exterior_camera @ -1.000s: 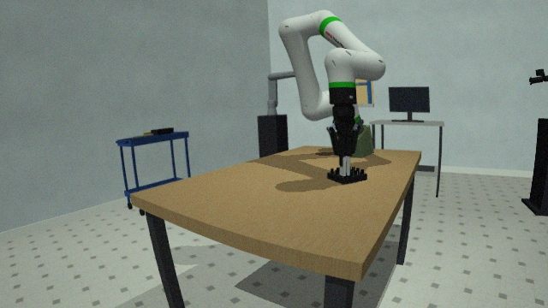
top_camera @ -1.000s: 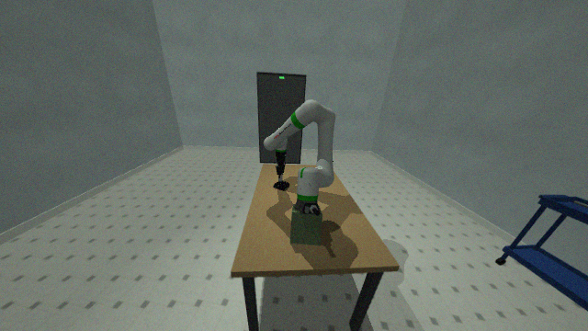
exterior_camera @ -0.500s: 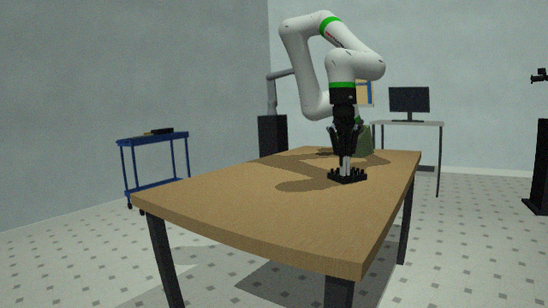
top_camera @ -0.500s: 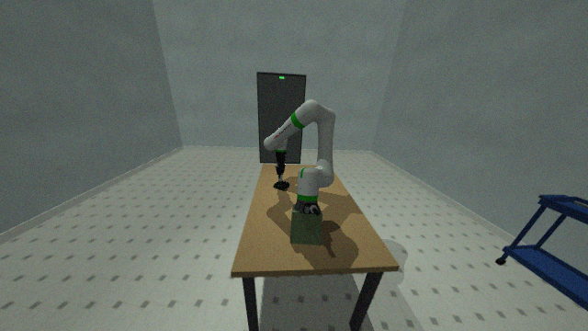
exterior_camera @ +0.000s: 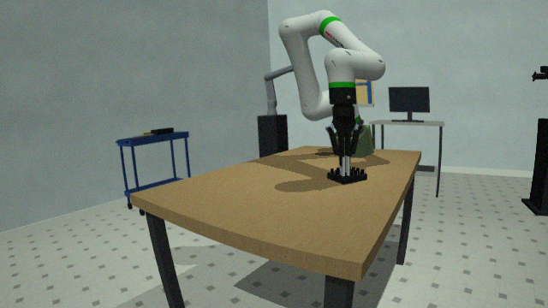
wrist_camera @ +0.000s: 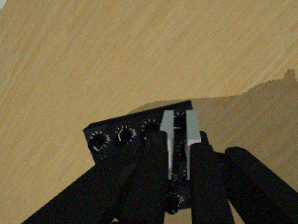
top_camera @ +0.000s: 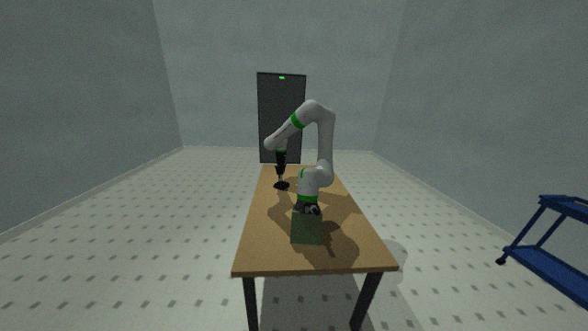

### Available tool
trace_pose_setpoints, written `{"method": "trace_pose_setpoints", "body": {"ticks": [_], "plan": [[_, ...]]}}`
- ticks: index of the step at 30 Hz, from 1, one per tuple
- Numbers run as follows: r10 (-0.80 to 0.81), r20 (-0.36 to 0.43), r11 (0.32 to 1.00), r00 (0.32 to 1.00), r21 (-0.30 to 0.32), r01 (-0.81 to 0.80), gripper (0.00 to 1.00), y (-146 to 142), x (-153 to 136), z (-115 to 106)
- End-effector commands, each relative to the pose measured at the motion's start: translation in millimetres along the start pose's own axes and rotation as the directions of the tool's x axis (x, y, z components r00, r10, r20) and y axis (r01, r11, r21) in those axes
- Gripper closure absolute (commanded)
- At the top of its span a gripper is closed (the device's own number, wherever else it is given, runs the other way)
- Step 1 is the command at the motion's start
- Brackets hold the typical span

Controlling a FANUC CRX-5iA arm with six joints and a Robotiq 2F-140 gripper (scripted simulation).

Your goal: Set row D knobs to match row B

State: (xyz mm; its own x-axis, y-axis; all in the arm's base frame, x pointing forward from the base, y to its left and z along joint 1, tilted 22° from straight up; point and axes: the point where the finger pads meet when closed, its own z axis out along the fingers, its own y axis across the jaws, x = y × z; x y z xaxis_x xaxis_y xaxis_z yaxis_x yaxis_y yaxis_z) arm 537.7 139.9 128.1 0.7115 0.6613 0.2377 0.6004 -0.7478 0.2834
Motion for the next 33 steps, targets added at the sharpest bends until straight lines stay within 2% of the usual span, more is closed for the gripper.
{"method": "trace_pose_setpoints", "body": {"ticks": [1, 14, 16, 23, 31, 33], "plan": [[0.043, 0.000, 0.999, 0.999, -0.002, -0.043, 0.95, 0.0, 0.2, -0.1], [0.329, -0.001, 0.944, 0.944, -0.002, -0.329, 0.95, 0.0, 0.2, -0.1], [0.329, -0.001, 0.944, 0.944, -0.002, -0.329, 0.95, 0.0, 0.2, -0.1], [0.498, -0.001, 0.867, 0.867, -0.002, -0.498, 0.95, 0.0, 0.2, -0.1], [0.671, -0.002, 0.741, 0.741, -0.001, -0.671, 0.95, 0.0, 0.2, -0.1], [0.671, -0.002, 0.741, 0.741, -0.001, -0.671, 0.95, 0.0, 0.2, -0.1]]}}
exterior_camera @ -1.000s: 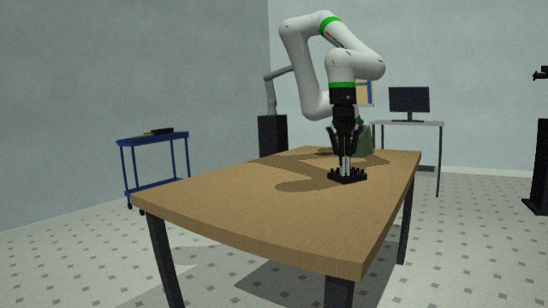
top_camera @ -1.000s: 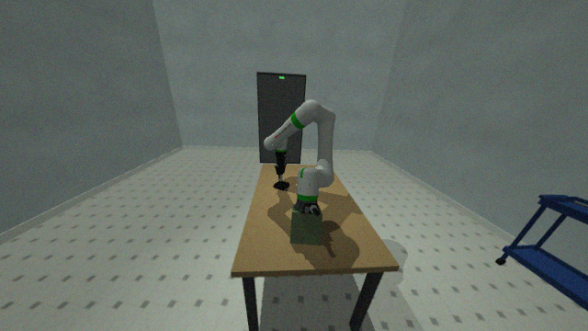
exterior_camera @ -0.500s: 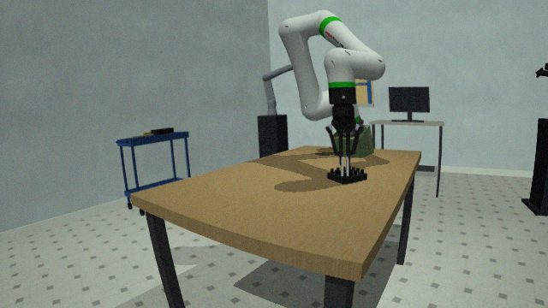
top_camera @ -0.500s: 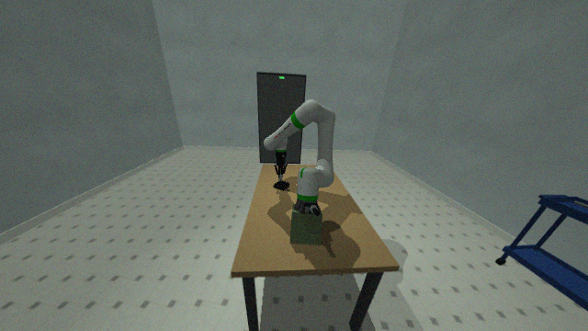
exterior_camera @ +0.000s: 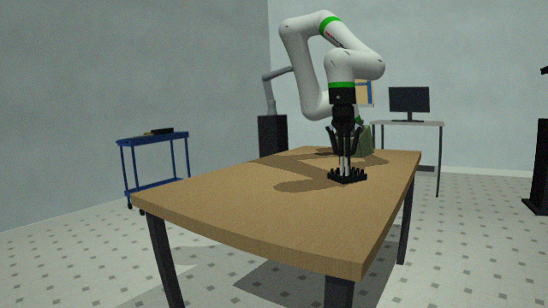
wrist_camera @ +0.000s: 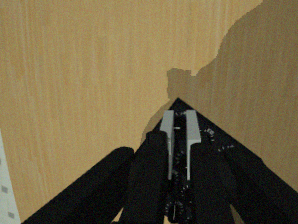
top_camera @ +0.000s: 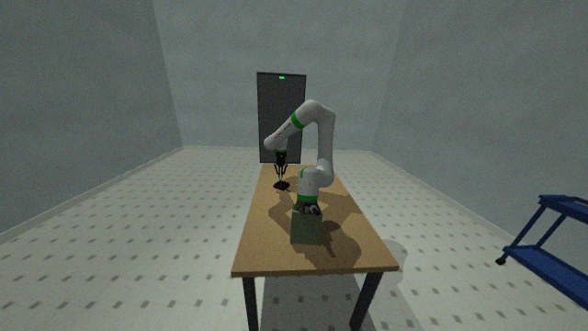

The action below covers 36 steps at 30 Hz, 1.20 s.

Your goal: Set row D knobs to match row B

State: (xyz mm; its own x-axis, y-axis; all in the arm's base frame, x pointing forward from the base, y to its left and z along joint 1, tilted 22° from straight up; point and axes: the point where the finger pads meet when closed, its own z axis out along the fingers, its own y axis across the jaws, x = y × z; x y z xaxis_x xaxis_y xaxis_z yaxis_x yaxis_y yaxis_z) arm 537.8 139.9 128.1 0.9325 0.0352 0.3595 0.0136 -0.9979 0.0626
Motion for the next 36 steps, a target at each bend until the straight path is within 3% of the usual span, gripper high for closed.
{"method": "trace_pose_setpoints", "body": {"ticks": [1, 15, 36], "plan": [[0.073, -0.007, 0.997, 0.997, -0.006, -0.073, 0.95, -0.1, 0.1, -0.1], [0.381, -0.008, 0.925, 0.924, -0.004, -0.381, 0.95, -0.1, 0.1, -0.1], [0.558, -0.009, 0.830, 0.830, -0.002, -0.558, 0.95, -0.1, 0.1, -0.1]]}}
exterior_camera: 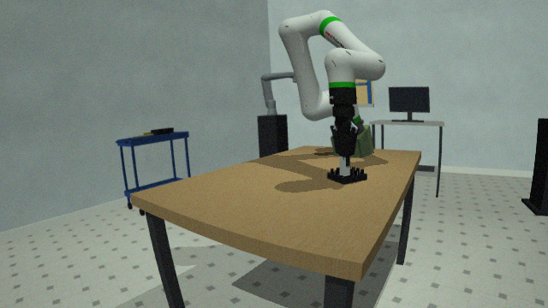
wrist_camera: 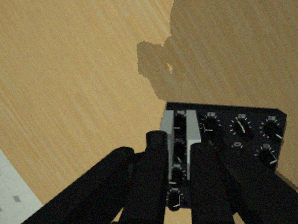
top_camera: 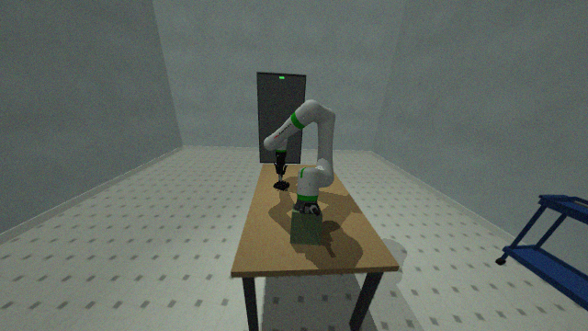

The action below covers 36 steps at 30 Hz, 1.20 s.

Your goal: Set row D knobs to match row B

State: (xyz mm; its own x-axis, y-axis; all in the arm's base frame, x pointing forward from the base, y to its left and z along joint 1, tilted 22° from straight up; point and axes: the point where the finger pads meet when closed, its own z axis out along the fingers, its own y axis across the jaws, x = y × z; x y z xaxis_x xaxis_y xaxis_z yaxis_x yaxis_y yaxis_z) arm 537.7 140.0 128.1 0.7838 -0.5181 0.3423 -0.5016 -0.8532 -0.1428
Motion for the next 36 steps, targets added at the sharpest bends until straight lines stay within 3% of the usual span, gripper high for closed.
{"method": "trace_pose_setpoints", "body": {"ticks": [1, 24, 25, 36], "plan": [[0.016, -0.001, 1.000, 1.000, 0.000, -0.016, 0.95, -0.1, 0.1, -0.1], [0.035, -0.001, 0.999, 0.999, 0.000, -0.035, 0.95, -0.1, 0.1, -0.1], [0.035, -0.001, 0.999, 0.999, 0.000, -0.035, 0.88, -0.1, 0.1, -0.1], [0.035, -0.001, 0.999, 0.999, 0.000, -0.035, 0.88, -0.1, 0.1, -0.1]]}}
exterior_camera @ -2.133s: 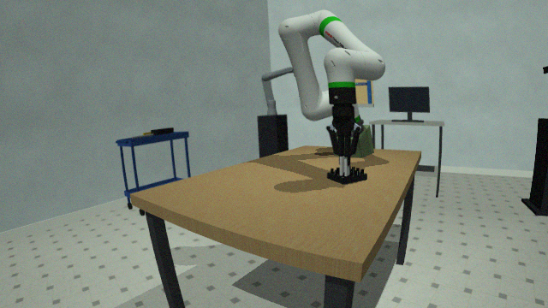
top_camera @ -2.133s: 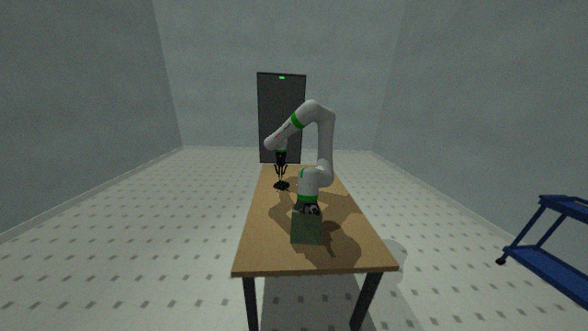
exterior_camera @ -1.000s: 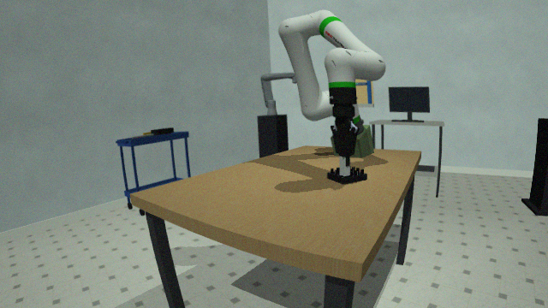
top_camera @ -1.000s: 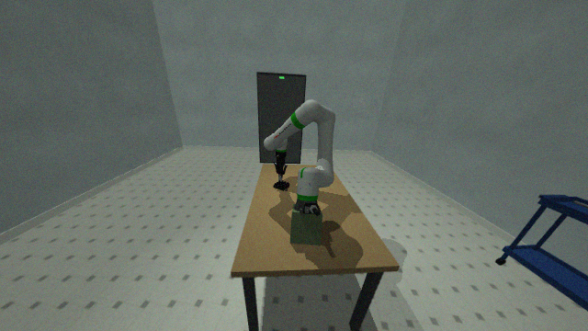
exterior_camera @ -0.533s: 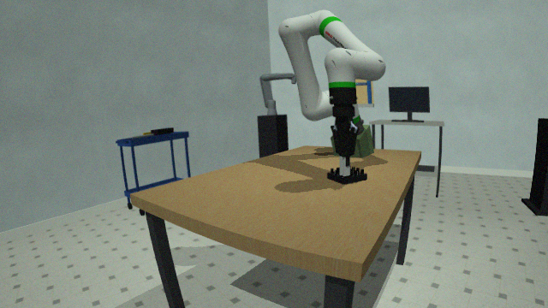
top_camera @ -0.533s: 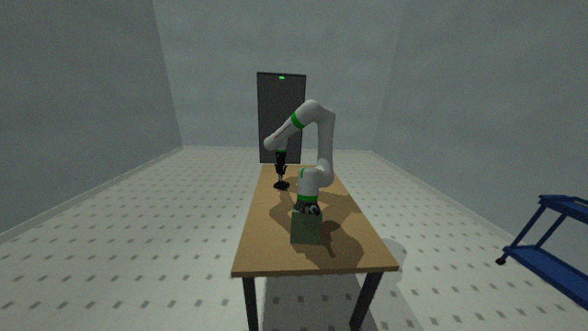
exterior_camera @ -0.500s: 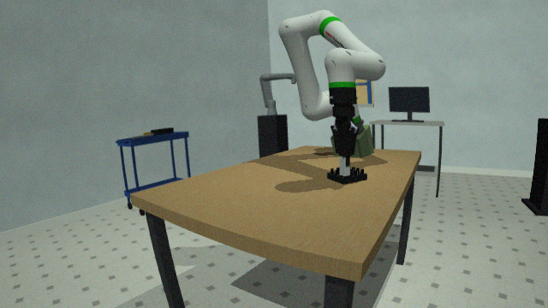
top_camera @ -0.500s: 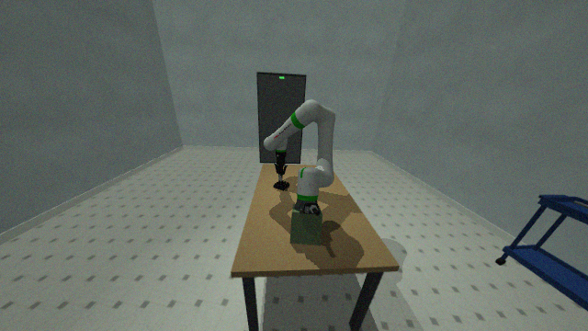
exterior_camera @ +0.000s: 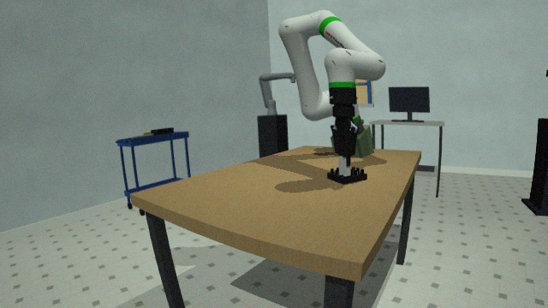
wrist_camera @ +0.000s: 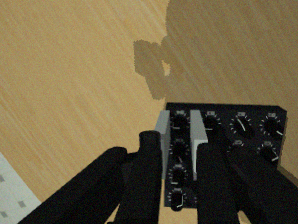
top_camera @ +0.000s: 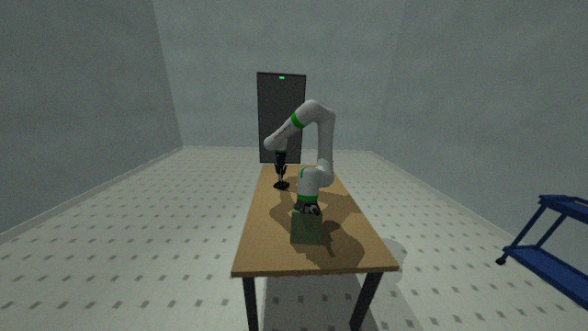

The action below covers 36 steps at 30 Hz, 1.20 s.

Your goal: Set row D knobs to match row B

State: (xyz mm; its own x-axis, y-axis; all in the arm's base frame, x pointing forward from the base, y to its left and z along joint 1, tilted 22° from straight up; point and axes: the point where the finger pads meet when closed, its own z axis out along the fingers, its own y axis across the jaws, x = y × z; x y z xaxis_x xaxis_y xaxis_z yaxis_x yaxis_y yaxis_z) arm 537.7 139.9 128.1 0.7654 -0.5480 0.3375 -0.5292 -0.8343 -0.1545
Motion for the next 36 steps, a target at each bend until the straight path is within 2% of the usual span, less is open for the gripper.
{"method": "trace_pose_setpoints", "body": {"ticks": [1, 14, 28, 36], "plan": [[0.000, 0.000, 1.000, 1.000, 0.000, 0.000, 0.88, 0, 0, 0], [0.000, 0.000, 1.000, 1.000, 0.000, 0.000, 0.88, 0, 0, -2], [0.000, 0.000, 1.000, 1.000, 0.000, 0.000, 0.88, 0, 0, -34], [0.000, 0.000, 1.000, 1.000, 0.000, 0.000, 0.88, 0, 0, -38]]}}
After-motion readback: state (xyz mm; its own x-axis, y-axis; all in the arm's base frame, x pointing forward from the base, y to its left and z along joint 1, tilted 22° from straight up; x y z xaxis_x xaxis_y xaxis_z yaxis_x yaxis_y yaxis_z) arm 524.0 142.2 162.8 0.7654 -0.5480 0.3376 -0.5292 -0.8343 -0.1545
